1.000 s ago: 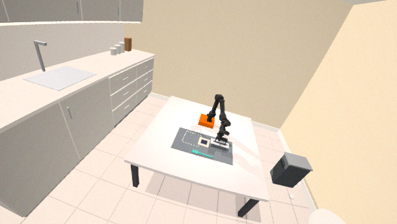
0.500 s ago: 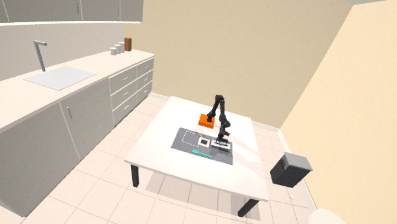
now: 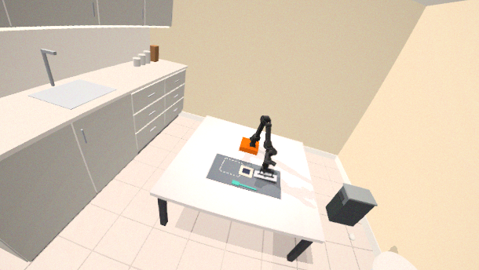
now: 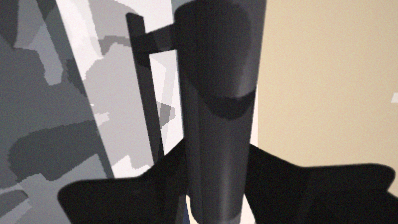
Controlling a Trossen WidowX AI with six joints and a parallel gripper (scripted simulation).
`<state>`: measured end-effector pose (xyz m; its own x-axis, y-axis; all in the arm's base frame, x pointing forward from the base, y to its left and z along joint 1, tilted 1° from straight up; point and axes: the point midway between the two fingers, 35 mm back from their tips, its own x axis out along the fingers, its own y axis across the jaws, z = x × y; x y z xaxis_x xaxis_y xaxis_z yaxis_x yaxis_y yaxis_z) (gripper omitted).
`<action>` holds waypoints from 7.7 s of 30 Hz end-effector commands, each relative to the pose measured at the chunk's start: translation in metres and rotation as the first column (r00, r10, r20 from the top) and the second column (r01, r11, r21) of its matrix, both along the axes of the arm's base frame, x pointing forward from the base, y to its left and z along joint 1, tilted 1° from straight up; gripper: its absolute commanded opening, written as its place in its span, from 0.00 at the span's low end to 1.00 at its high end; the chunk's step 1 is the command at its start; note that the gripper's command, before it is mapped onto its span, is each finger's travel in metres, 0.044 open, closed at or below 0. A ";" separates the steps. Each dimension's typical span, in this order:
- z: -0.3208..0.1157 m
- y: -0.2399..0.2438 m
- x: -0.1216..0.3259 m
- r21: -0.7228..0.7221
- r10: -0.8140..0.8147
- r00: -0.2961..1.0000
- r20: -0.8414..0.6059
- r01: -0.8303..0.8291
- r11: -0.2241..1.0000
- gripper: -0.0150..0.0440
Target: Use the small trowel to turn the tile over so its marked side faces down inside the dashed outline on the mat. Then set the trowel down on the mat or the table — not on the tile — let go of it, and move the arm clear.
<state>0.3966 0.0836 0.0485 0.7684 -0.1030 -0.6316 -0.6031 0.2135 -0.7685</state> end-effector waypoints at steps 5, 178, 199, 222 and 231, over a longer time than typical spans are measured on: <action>-0.012 0.000 -0.001 0.008 -0.002 1.000 0.007 0.002 1.000 0.25; 0.079 -0.093 -0.023 -0.102 -0.004 1.000 -0.016 0.003 0.995 0.25; 0.075 -0.121 -0.013 -0.108 -0.006 0.999 -0.051 0.001 0.994 0.25; 0.060 -0.241 -0.002 -0.089 -0.029 0.992 -0.124 0.018 0.996 0.25; 0.054 -0.292 -0.008 -0.089 -0.017 0.991 -0.129 0.005 0.996 0.25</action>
<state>0.3878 -0.1896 0.0980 0.6650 -0.1713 -0.7269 -0.7076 0.1667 -0.6866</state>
